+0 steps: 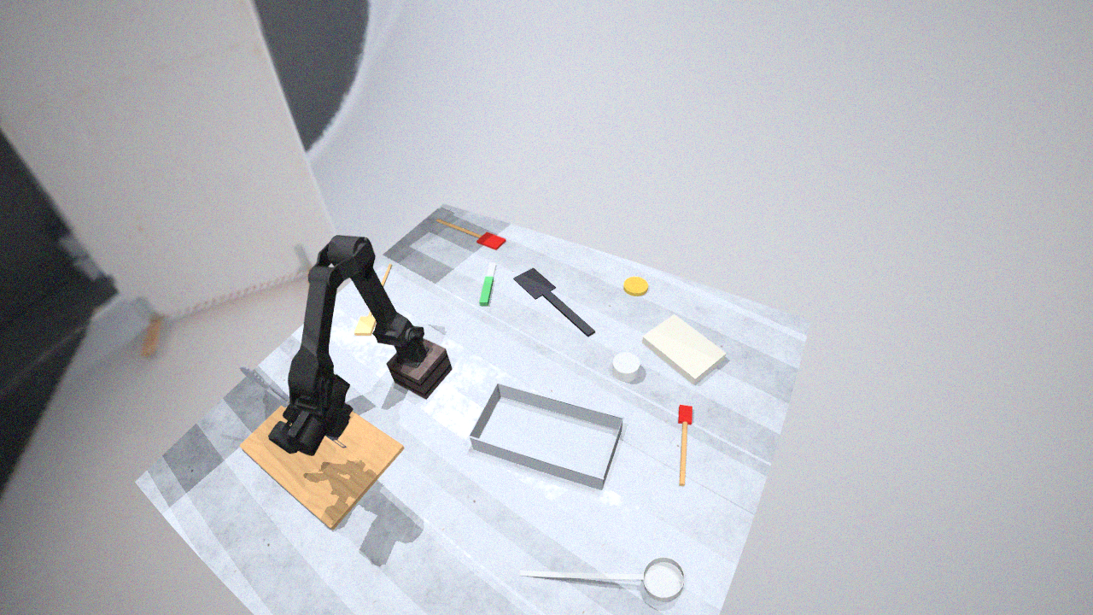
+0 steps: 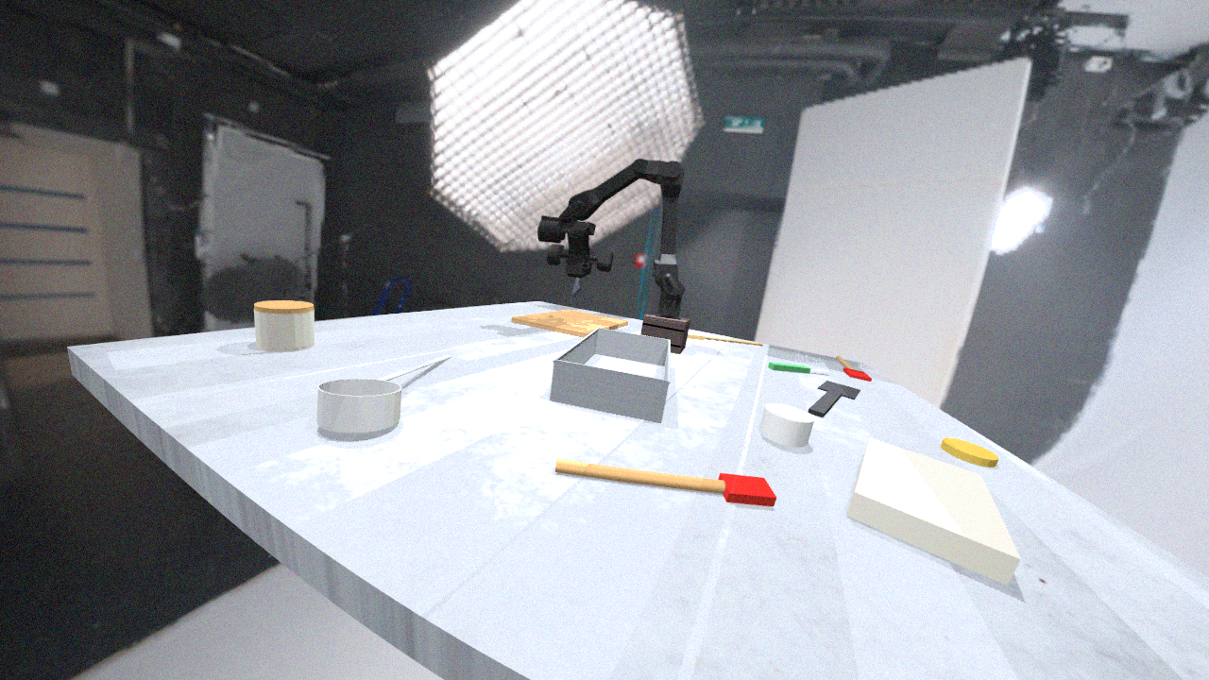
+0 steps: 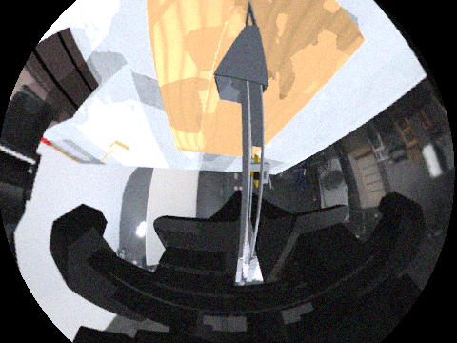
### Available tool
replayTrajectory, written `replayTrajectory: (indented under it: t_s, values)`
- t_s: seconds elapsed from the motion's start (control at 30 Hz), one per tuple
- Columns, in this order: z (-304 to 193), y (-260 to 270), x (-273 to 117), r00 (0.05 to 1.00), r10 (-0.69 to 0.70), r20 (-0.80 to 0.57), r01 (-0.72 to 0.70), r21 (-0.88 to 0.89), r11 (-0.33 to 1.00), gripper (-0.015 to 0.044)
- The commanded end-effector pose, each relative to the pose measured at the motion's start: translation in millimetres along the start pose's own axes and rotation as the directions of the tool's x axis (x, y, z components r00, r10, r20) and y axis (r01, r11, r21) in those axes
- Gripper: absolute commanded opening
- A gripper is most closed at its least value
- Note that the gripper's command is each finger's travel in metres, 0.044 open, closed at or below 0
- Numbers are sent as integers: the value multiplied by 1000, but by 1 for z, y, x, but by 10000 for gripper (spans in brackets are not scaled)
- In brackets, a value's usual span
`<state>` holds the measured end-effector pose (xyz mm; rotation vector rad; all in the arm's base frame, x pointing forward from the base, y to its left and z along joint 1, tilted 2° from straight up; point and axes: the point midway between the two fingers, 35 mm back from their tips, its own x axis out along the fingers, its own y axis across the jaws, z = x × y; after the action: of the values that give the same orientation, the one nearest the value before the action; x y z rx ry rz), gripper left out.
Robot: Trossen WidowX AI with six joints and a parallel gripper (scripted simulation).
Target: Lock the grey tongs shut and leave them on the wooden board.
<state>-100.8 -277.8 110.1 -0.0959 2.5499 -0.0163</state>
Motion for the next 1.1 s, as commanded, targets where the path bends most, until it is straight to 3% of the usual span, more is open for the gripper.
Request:
replayTrajectory:
  t_s: [0.0,0.93,1.07]
  values:
    - [0,0,0,1000,-3,-13,3,5,1000,-150]
    - [0,0,0,1000,-3,-13,3,5,1000,-150]
    - [0,1,4,999,20,39,-20,-6,1000,-150]
